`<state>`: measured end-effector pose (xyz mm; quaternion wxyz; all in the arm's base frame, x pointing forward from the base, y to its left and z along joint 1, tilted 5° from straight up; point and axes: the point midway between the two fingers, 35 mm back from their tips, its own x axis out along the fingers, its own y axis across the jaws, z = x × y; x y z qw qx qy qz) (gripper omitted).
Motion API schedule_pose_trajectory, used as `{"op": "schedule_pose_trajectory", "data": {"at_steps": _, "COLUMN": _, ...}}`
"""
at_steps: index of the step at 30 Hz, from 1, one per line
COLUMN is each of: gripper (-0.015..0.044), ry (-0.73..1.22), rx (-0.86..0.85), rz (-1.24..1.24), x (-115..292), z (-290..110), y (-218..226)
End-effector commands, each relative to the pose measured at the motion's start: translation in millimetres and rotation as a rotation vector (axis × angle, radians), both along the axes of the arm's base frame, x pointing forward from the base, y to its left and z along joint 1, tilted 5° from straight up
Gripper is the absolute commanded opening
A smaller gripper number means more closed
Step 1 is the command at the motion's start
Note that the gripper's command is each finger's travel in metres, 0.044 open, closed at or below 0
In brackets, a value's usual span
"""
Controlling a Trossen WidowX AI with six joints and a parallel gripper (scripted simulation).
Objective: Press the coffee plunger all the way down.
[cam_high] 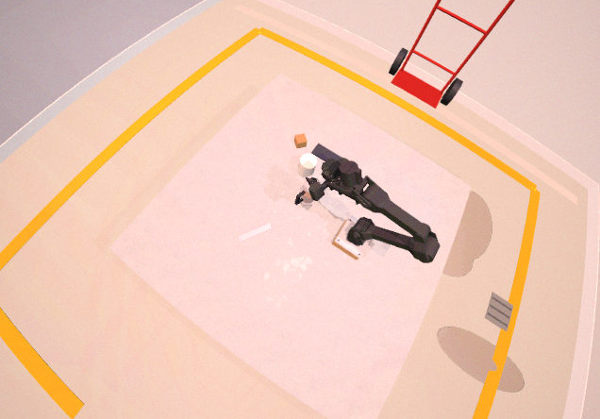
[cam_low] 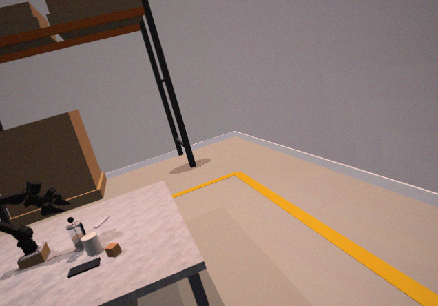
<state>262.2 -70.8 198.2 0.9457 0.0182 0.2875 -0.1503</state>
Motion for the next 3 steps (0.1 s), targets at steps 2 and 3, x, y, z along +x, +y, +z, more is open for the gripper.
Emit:
{"op": "schedule_pose_trajectory", "data": {"at_steps": 2, "gripper": 0.044, "ry": -0.006, "rx": 0.0, "rz": -0.003, "x": -2.4, "z": 3.3, "y": 0.5}}
{"op": "schedule_pose_trajectory", "data": {"at_steps": 3, "gripper": 0.044, "ry": -0.006, "rx": 0.0, "rz": -0.003, "x": -2.4, "z": 3.3, "y": 0.5}}
